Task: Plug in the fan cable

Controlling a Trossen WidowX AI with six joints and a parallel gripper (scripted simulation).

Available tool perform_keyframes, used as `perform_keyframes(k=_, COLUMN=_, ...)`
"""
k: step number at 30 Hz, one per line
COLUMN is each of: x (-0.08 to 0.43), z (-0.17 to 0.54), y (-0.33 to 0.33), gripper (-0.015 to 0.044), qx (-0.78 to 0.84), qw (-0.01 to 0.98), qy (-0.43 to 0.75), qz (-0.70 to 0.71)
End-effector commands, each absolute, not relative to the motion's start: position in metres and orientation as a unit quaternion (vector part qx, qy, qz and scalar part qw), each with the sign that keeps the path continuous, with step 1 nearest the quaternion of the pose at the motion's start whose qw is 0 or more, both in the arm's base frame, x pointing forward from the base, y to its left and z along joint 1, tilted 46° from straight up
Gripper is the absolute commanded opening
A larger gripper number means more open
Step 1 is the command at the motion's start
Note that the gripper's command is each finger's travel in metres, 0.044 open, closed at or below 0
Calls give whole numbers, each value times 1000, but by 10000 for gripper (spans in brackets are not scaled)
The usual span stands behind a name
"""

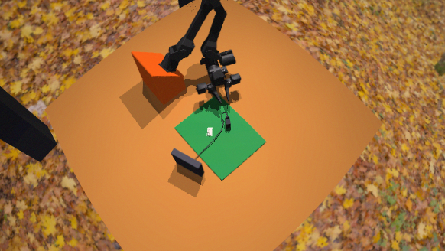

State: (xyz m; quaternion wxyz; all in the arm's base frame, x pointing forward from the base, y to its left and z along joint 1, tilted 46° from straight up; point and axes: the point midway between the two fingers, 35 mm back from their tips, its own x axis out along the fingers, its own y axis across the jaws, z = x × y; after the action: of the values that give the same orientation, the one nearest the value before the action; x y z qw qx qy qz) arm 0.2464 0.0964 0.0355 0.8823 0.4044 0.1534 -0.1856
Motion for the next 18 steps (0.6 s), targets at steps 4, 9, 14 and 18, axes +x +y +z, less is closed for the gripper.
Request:
perform_keyframes(k=4, x=226, z=45, y=86, gripper=140, qx=403, qw=883, qy=149, qz=-187)
perform_keyframes(k=9, x=215, z=50, y=81, gripper=140, qx=402, qw=885, qy=147, qz=-185)
perform_keyframes(k=14, x=217, z=47, y=80, gripper=245, qx=384, qw=888, qy=166, qz=-190)
perform_keyframes(k=18, x=221, z=41, y=80, gripper=350, qx=356, qw=892, qy=198, qz=-198)
